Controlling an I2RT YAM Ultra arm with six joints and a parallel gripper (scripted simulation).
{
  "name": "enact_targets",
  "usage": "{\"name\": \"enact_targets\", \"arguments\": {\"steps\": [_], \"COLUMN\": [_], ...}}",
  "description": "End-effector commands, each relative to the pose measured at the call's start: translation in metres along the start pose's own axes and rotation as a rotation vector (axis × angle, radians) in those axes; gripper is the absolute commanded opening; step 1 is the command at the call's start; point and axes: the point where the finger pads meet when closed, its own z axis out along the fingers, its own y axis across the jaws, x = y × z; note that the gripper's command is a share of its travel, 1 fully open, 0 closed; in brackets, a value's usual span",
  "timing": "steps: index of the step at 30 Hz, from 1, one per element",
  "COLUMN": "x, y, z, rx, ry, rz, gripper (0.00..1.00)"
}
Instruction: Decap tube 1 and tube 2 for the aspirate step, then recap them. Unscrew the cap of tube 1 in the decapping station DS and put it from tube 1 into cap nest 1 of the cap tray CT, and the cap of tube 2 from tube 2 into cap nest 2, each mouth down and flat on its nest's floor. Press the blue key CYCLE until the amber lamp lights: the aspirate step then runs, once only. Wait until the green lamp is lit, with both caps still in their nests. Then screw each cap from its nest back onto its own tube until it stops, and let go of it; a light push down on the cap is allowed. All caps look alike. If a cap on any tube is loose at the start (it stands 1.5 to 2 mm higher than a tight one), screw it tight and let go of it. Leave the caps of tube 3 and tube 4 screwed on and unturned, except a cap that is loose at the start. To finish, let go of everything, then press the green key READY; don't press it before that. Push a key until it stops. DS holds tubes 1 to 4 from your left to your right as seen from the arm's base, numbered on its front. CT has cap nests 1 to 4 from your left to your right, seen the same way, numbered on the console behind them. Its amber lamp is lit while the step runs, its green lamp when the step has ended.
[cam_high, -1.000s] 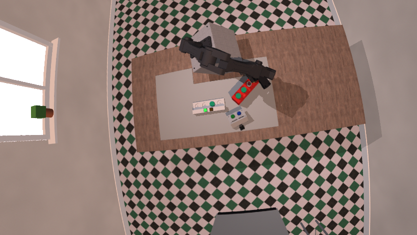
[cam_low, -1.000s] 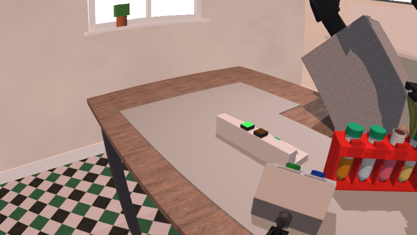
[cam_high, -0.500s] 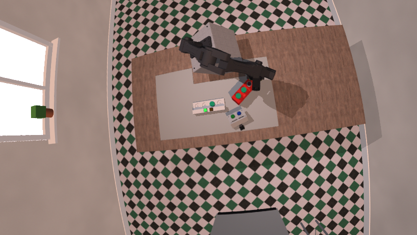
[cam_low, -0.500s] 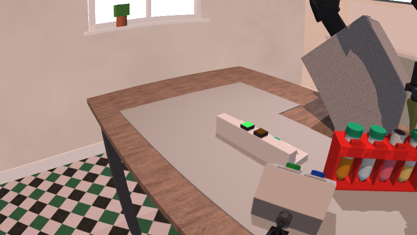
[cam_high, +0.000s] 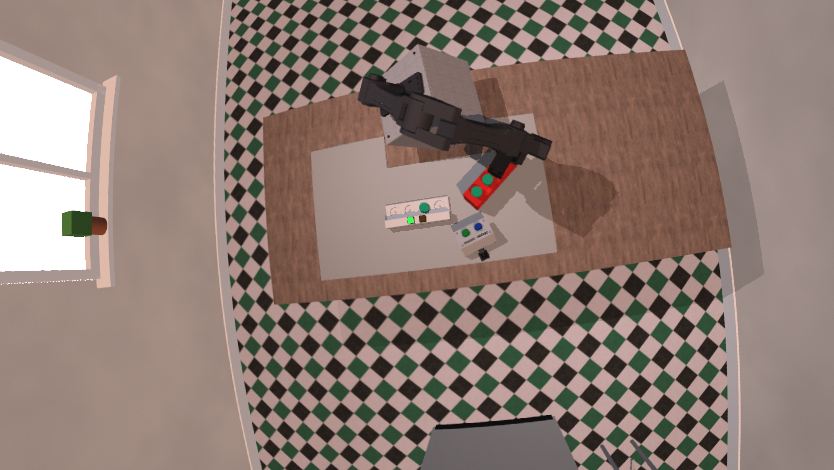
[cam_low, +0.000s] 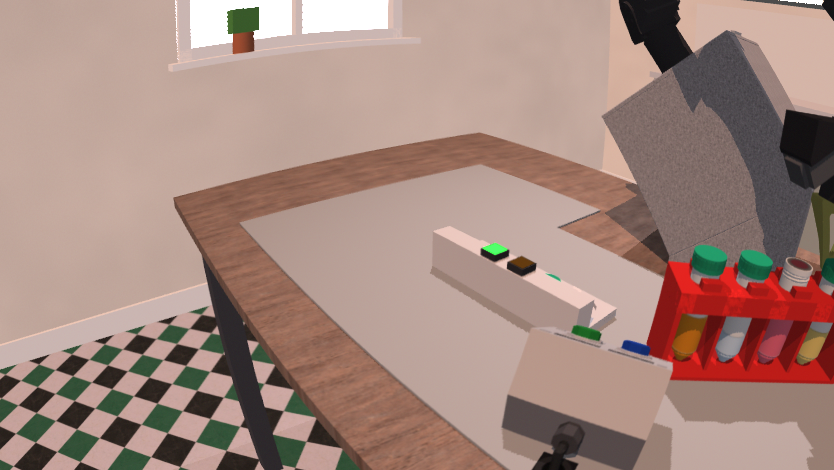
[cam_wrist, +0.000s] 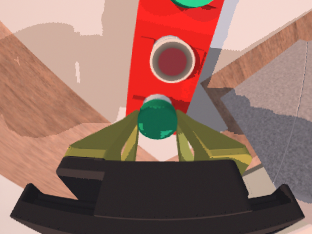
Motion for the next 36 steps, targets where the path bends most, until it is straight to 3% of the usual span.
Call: {"name": "enact_targets", "arguments": {"steps": [1,11,12,14,18,21,29,31,36], "x": [0.0001,0.0001,0.0002,0.0002,0.0002,0.0002,0.0002,0.0002,0.0001], "y": [0.0036,0.0036,0.0036,0.0036,0.0036,0.0036,0.0036,0.0036,0.0035], "z": [-0.0044,-0.0044,-0.0048,-0.0048,-0.0048,-0.0048,-0.0048,-0.0048,-0.0048], "rx": [-0.013,-0.013,-0.013,-0.013,-0.013,-0.013,-0.013,-0.013,-0.013], "ry": [0.002,0.002,0.001,0.001,-0.001,-0.001,-0.004,-0.004,-0.007], "rz": [0.038,0.038,-0.046,-0.046,-0.376,-0.462,-0.879,-0.879,-1.210], "gripper": [0.49,0.49,0.49,0.49,0.49,0.49,0.49,0.49,0.49]}}
